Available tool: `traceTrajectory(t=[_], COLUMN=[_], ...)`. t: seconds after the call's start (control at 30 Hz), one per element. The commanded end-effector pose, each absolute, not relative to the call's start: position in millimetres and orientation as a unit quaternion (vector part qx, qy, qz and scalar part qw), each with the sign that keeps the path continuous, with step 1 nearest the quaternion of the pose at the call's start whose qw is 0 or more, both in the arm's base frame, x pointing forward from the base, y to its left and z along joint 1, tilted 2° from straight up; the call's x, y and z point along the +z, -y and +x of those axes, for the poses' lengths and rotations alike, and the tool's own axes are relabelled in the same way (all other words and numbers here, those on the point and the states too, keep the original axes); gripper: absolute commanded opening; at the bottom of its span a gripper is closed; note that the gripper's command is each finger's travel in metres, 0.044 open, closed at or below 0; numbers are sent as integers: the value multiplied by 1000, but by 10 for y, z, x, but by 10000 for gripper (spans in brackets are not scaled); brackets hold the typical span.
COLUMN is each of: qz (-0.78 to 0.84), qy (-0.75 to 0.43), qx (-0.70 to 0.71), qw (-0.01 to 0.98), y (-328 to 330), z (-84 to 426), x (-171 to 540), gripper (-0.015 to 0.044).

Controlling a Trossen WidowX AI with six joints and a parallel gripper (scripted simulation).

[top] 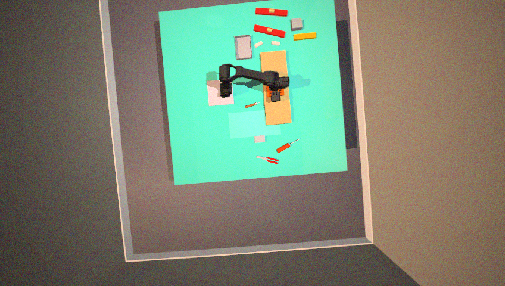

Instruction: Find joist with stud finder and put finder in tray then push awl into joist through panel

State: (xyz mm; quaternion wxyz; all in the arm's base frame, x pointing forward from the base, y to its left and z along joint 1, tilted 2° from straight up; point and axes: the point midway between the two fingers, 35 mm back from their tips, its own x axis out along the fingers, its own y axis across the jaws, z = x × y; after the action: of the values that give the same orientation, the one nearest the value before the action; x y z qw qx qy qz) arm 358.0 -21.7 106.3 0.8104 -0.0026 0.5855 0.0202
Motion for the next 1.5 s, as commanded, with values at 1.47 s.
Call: traceTrajectory(t=[1.47], qz=[2], qy=[-586], qx=[23], qw=[810], y=[-1084], z=[3536], x=[1090], gripper=[0])
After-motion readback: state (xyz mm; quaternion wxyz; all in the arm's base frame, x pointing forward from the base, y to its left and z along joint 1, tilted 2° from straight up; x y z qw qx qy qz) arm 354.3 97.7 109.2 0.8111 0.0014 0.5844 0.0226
